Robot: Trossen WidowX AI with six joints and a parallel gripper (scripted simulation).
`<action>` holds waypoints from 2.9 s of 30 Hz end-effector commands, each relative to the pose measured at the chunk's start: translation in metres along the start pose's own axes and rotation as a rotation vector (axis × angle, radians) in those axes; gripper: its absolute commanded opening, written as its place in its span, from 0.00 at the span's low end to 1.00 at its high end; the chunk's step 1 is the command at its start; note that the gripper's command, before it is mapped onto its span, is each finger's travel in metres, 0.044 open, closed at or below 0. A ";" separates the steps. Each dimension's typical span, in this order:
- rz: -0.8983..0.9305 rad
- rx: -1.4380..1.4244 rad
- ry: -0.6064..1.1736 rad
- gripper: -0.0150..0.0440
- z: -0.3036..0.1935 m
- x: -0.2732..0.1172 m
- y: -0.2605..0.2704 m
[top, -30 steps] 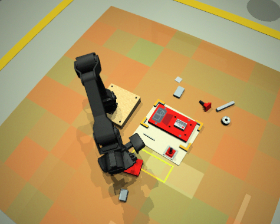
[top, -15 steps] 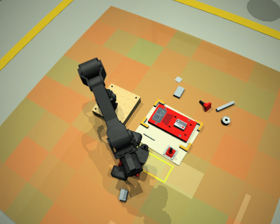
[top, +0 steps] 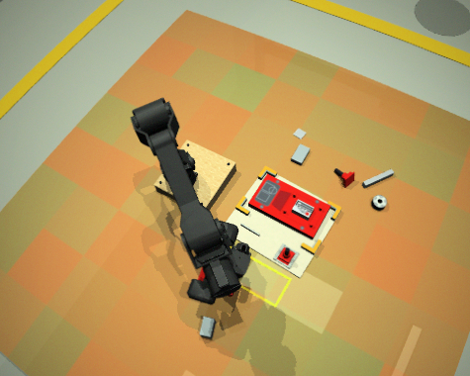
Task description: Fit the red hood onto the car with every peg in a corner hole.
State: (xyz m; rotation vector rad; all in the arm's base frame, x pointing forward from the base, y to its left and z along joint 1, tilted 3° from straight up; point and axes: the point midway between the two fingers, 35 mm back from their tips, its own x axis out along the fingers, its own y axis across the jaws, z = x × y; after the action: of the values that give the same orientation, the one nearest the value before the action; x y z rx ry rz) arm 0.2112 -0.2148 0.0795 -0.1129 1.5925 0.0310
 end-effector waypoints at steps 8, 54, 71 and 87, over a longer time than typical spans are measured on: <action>-0.003 -0.004 0.006 1.00 -0.001 0.007 -0.001; -0.003 -0.004 0.006 1.00 -0.001 0.035 -0.001; -0.003 -0.004 0.006 1.00 -0.002 0.045 0.000; -0.003 -0.004 0.006 1.00 -0.002 0.052 0.000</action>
State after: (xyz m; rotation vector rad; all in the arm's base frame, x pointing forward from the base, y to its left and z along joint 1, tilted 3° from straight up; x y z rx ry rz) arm 0.2086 -0.2170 0.0298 -0.1126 1.5936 0.0316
